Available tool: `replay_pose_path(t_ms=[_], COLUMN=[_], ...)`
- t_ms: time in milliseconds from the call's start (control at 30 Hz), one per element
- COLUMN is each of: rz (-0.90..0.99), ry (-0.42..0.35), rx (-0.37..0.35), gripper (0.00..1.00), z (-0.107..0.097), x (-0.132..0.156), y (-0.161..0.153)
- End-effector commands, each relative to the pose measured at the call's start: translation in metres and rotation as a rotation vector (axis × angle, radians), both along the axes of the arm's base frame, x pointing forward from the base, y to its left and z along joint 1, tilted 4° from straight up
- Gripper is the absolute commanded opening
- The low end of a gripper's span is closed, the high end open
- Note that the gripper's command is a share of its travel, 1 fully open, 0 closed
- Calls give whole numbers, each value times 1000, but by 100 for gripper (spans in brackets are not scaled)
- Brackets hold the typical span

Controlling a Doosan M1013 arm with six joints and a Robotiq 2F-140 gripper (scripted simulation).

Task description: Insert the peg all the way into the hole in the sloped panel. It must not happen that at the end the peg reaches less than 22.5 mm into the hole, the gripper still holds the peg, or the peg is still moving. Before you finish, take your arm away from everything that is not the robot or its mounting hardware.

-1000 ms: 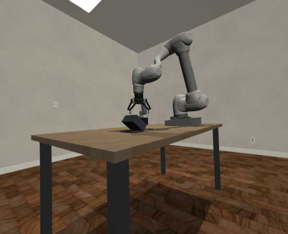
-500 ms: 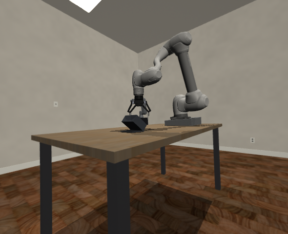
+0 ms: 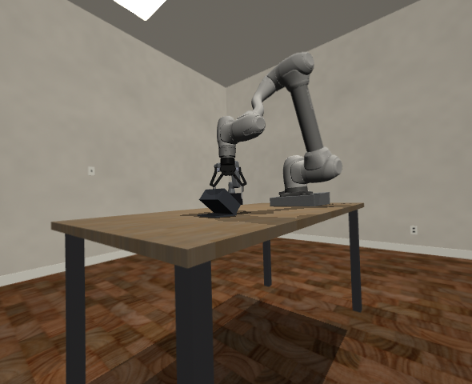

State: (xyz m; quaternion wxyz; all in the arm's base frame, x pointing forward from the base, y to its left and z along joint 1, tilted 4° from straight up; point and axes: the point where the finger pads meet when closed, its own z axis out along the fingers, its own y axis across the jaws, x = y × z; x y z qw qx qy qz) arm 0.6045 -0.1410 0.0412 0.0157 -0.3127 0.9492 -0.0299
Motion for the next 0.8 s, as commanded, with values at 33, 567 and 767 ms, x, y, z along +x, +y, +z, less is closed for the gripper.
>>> replay_pose_path(t_ms=[33,567,767], rz=[0,0,0], ry=[0,0,0], rx=[0,0,0], gripper=[88,61,54], z=[0,0,0], x=[0,0,0], y=[0,0,0])
